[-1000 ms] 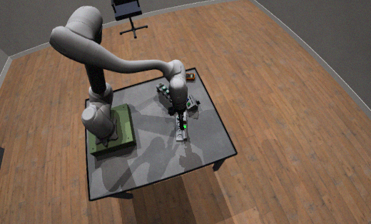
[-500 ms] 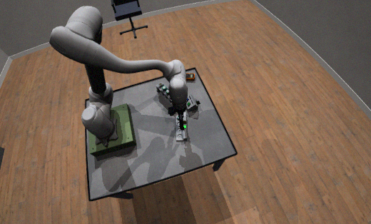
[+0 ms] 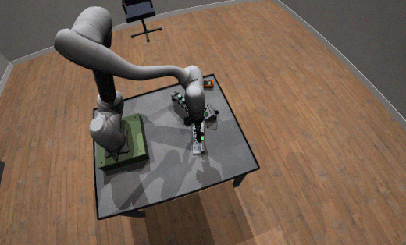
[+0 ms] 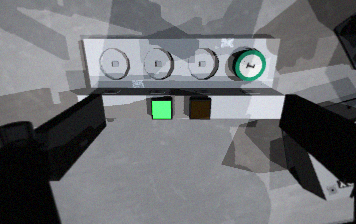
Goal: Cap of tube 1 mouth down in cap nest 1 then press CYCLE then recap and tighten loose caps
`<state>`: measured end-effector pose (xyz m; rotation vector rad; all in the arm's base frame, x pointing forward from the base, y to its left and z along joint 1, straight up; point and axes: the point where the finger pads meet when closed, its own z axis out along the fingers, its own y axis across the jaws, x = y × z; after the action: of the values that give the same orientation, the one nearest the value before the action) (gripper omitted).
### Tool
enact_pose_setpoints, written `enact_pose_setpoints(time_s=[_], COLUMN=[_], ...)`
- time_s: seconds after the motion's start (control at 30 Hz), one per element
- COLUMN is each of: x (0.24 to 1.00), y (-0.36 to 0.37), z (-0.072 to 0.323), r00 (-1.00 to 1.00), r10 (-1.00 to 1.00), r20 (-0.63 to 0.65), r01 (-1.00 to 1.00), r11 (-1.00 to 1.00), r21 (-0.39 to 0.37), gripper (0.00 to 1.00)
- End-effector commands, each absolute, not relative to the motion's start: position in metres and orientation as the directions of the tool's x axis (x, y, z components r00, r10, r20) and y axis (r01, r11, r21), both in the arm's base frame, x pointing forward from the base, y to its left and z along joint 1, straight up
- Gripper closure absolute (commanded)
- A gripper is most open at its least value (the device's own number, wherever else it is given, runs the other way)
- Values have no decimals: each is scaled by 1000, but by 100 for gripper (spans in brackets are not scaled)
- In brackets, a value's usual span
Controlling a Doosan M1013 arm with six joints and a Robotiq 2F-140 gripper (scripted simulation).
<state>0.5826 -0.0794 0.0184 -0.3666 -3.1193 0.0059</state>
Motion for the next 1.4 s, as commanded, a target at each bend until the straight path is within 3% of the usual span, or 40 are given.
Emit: enact_pose_setpoints(time_s=[0.0, 0.53, 0.57, 1.03, 1.23, 1.37], x=[583, 583, 582, 575, 575, 575], y=[-79, -79, -74, -7, -7, -7], z=[19, 19, 25, 97, 97, 77], r00=[-973, -973, -973, -973, -973, -973], r10=[232, 232, 232, 232, 232, 232], r20=[-1, -1, -1, -1, -1, -1], r01=[232, 232, 232, 232, 232, 232], r11=[973, 973, 973, 973, 973, 973], r21=[-3, -3, -3, -3, -3, -3], gripper=[0, 0, 64, 64, 64, 64])
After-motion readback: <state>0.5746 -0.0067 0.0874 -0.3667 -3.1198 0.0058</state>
